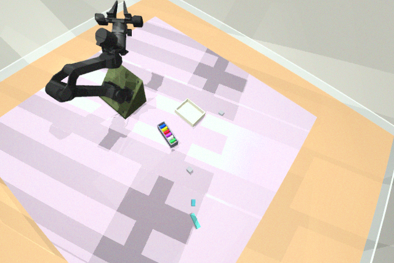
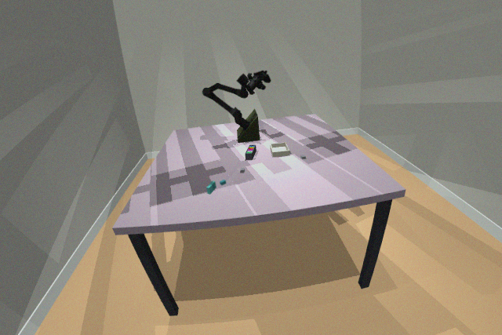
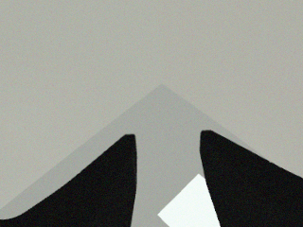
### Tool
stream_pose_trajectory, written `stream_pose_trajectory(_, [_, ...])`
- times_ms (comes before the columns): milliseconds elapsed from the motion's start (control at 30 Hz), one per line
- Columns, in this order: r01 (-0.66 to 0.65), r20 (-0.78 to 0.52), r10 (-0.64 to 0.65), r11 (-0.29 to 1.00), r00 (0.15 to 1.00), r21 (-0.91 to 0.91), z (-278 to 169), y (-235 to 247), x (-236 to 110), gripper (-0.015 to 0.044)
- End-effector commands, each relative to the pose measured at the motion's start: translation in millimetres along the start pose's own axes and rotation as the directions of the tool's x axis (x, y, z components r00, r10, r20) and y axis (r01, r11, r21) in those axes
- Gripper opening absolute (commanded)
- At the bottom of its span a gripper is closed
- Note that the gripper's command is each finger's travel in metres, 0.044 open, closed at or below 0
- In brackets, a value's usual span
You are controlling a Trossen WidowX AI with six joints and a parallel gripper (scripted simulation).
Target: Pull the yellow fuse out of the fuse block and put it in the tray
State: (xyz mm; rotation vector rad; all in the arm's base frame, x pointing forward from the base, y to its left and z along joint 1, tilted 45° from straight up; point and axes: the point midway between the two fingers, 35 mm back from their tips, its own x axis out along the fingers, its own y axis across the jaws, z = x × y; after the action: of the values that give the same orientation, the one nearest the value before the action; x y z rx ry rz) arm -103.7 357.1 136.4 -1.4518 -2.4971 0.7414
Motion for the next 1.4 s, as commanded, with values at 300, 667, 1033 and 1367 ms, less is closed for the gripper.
stream_pose_trajectory(300, [-0.482,0.113,0.498,0.719,0.86,0.5,6,138,-35,0.0069])
stream_pose_trajectory(667, [-0.523,0.396,0.854,-0.18,0.337,0.833,32,265,-168,0.0069])
stream_pose_trajectory(1033, [0.151,0.737,0.63,-0.726,-0.244,0.671,80,271,-341,0.0069])
stream_pose_trajectory(1367, [0.717,0.861,0.052,-0.53,-0.505,0.453,102,192,-469,0.0069])
